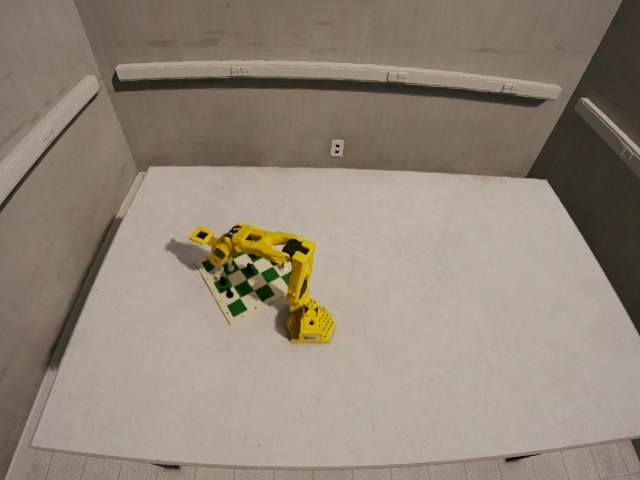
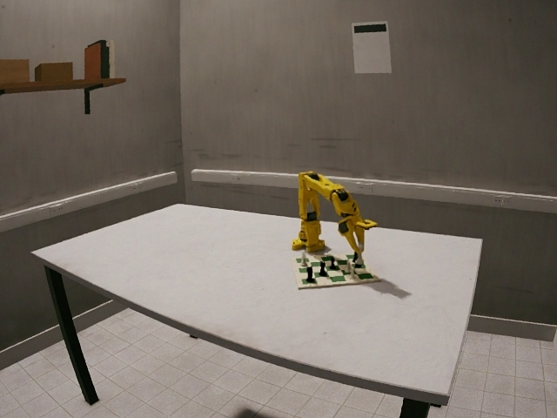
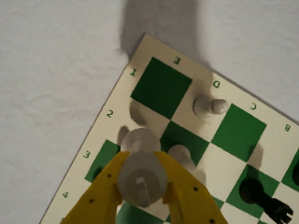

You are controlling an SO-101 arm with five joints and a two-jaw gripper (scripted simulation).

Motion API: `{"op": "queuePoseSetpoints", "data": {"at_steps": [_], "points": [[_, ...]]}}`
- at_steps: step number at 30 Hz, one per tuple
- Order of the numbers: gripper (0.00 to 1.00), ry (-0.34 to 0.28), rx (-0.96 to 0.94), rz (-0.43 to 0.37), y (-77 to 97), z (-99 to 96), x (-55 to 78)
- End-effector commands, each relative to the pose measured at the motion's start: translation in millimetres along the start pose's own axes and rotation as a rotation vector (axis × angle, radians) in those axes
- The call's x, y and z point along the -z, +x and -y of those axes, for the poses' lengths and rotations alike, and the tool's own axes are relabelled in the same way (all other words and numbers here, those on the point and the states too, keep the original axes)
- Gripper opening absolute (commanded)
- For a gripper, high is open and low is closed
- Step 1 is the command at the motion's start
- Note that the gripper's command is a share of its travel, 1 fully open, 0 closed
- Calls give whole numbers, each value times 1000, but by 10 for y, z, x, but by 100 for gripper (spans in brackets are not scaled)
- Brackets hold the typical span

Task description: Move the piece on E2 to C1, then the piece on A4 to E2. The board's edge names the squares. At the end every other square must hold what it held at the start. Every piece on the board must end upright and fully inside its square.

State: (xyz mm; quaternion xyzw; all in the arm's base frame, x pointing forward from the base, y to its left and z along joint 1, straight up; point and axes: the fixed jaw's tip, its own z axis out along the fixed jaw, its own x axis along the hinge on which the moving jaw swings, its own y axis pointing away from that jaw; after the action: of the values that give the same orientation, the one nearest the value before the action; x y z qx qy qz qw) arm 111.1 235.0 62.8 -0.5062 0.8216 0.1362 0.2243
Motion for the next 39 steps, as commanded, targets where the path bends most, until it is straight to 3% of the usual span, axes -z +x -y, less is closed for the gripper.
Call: {"op": "queuePoseSetpoints", "data": {"at_steps": [1,22,33,39], "points": [[0,4,-2,21,-78,22,95],[0,10,-12,21,-112,52,159],[0,153,-250,20,-101,794,167],[0,164,-269,20,-99,858,169]]}}
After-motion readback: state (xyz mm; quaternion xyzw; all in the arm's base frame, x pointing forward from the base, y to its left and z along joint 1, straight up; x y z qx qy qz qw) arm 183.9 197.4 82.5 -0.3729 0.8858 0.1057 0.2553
